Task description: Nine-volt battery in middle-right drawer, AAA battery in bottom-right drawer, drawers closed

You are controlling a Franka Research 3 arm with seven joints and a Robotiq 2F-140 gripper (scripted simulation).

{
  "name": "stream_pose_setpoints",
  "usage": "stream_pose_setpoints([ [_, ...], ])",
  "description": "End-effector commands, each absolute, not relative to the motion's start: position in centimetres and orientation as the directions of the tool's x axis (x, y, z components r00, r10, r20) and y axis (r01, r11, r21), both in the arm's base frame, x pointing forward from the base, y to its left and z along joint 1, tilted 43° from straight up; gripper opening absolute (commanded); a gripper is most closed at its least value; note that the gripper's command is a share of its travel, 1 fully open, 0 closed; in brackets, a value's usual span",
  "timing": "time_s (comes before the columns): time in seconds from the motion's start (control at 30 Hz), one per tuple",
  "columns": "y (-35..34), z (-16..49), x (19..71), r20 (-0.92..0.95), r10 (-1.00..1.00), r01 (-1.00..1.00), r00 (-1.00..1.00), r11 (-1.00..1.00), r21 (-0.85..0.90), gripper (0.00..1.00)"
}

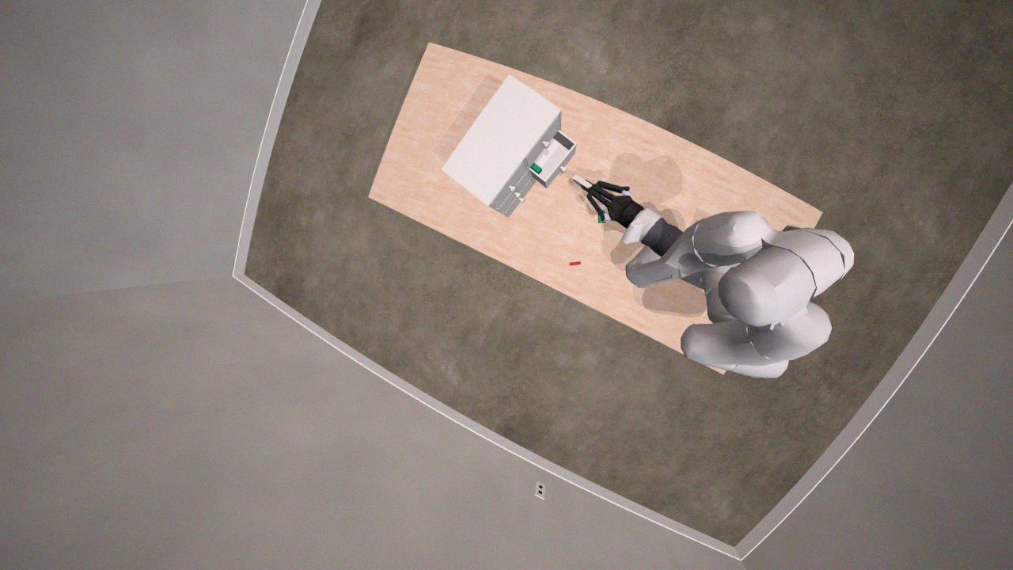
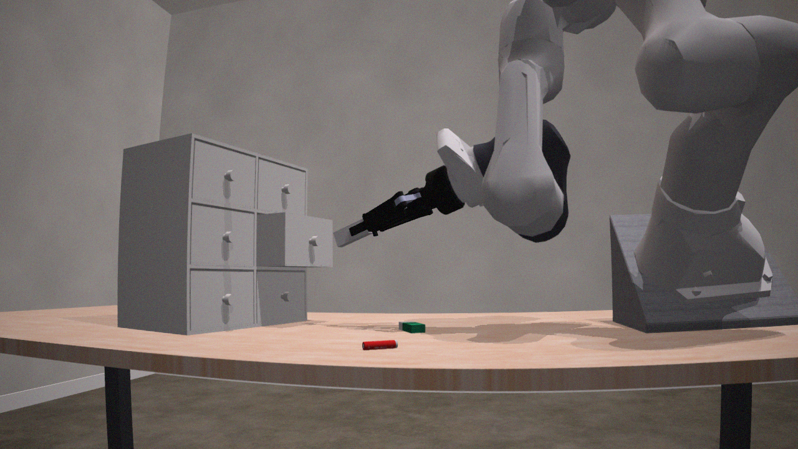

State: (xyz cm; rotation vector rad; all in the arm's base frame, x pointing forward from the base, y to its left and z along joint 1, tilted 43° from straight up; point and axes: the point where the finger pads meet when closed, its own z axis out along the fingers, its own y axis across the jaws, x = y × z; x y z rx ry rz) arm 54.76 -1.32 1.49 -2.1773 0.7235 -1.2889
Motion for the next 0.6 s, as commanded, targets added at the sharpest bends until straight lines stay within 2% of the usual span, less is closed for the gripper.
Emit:
stream_pose_setpoints([
  [0.0,-1.25,1.4,54.84,0.622,-0.666,-0.189,0.411,-0.73,-0.657,0.0],
  [0.57,-1.26,1.37,55.01,0.622,-0.666,-0.189,0.411,-0.73,-0.657,0.0],
])
